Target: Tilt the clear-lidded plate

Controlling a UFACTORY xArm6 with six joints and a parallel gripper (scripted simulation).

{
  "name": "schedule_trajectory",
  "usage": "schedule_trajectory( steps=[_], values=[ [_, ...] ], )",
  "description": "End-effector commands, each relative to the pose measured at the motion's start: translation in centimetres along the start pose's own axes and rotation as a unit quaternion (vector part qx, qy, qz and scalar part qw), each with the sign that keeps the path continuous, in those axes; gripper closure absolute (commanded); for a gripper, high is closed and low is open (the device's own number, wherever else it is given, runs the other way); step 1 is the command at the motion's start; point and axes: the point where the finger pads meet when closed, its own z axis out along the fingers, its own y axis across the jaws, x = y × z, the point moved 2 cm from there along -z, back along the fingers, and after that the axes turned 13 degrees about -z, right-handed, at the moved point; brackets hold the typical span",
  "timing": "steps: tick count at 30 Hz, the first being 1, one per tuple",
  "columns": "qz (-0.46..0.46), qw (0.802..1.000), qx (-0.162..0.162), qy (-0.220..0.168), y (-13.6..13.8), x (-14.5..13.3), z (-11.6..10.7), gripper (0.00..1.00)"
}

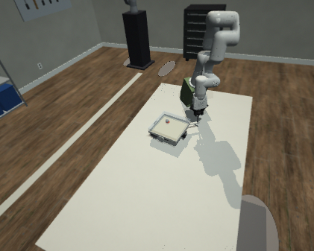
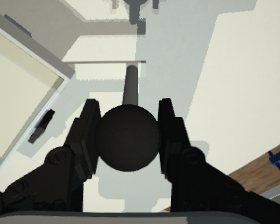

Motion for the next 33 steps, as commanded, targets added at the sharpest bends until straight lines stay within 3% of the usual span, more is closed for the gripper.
schedule_trajectory(
  steps=[1,33],
  values=[
    [0.000,1.000,0.000,0.002,0.02,0.20,0.02,1.00],
    [0.000,1.000,0.000,0.002,-0.09,-0.14,-0.05,1.00]
  ],
)
